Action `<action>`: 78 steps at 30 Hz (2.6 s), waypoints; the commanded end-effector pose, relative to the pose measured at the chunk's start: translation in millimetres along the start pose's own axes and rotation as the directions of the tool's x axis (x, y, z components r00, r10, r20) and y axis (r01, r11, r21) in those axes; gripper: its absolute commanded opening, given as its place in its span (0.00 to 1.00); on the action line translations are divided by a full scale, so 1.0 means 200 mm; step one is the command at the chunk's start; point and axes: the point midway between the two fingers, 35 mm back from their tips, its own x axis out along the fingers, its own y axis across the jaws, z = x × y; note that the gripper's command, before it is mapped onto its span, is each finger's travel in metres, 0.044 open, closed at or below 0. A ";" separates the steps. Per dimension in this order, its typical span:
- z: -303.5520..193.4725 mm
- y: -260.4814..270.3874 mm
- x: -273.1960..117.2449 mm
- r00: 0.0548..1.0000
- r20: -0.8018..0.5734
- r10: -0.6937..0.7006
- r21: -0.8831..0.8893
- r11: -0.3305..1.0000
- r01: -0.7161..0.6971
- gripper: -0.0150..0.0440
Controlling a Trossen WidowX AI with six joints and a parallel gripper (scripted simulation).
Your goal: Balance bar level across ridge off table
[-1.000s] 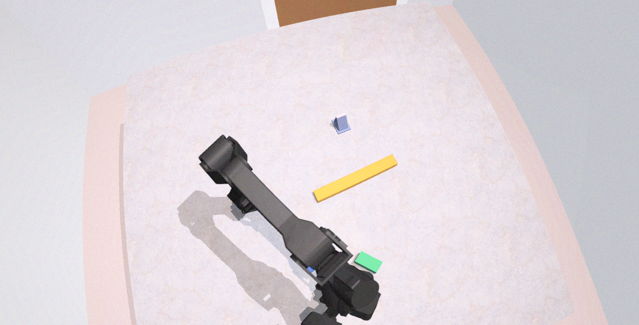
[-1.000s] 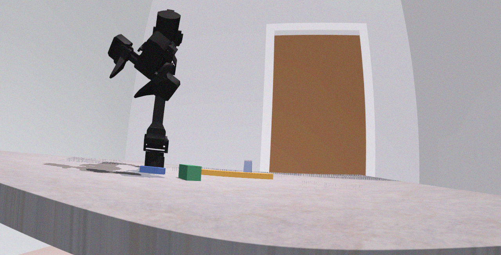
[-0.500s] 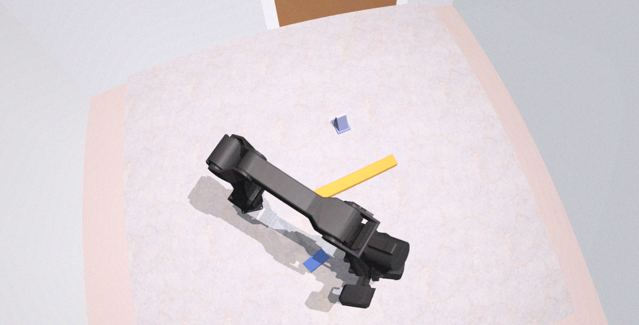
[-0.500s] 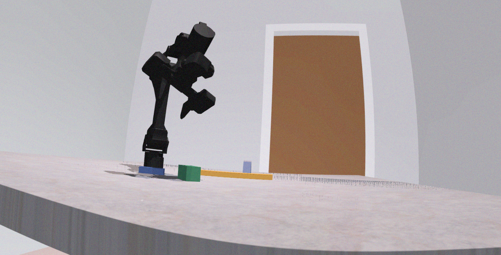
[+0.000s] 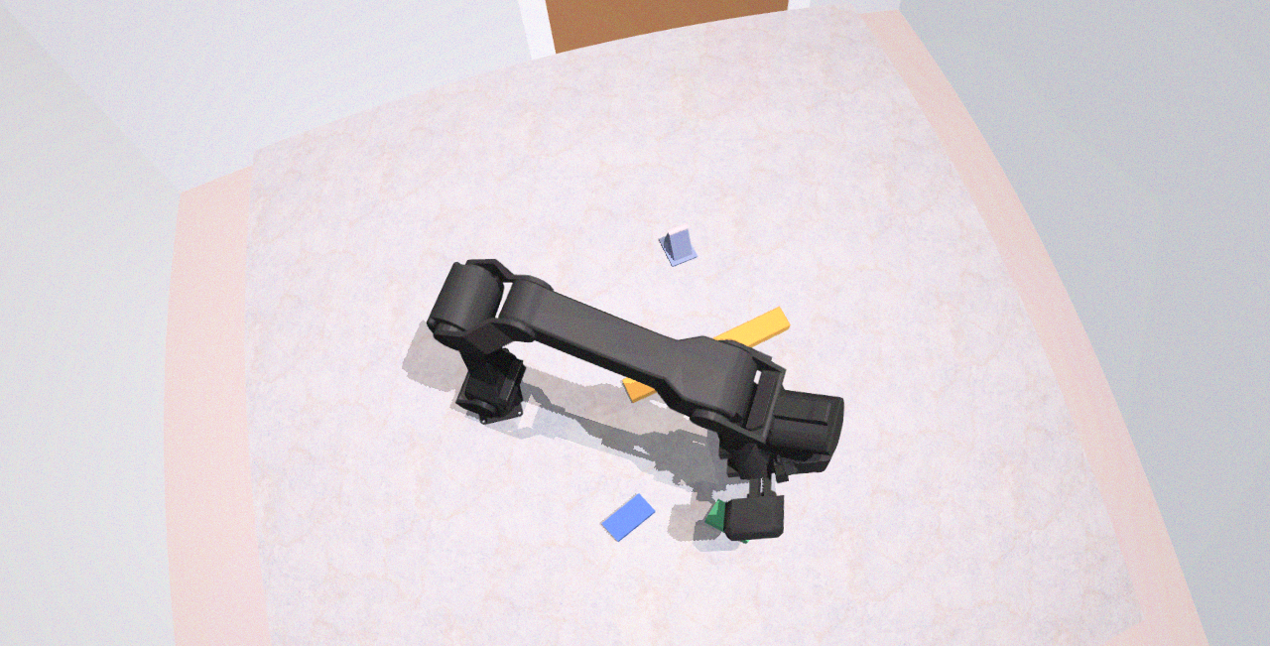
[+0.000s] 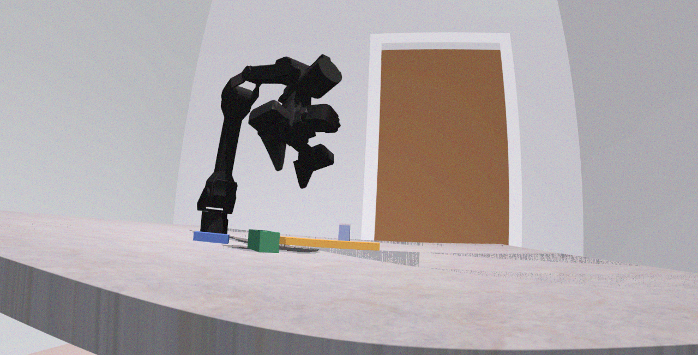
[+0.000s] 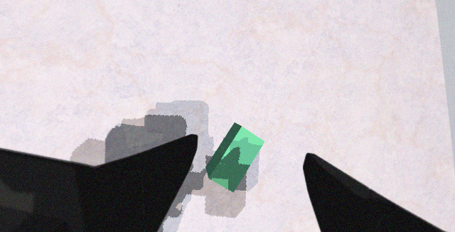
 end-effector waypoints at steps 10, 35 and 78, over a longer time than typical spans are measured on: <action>0.01 0.43 -0.04 0.989 -0.062 0.136 -0.176 0.974 -0.145 0.79; -0.20 1.14 -0.21 0.908 -0.275 0.317 -0.409 0.816 -0.409 0.79; -0.30 1.25 0.11 0.908 -0.275 0.317 -0.409 0.816 -0.409 0.79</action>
